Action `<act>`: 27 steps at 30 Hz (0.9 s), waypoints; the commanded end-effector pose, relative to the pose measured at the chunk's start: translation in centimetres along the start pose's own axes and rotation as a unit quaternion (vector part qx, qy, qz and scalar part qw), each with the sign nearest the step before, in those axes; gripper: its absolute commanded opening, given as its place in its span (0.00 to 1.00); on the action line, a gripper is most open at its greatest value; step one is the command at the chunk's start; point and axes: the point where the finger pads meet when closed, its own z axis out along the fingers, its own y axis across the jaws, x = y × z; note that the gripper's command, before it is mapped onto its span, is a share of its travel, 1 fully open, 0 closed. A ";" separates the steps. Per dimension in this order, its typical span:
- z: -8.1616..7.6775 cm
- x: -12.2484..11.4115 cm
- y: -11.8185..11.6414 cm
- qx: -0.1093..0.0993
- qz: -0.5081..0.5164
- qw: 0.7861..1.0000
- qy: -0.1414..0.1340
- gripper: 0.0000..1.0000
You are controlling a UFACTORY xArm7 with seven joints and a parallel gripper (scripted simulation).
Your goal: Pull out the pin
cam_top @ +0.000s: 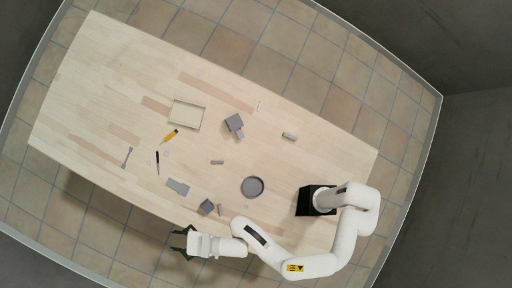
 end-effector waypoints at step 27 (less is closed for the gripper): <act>1.5 1.8 2.6 0.019 -0.151 0.988 0.000 0.66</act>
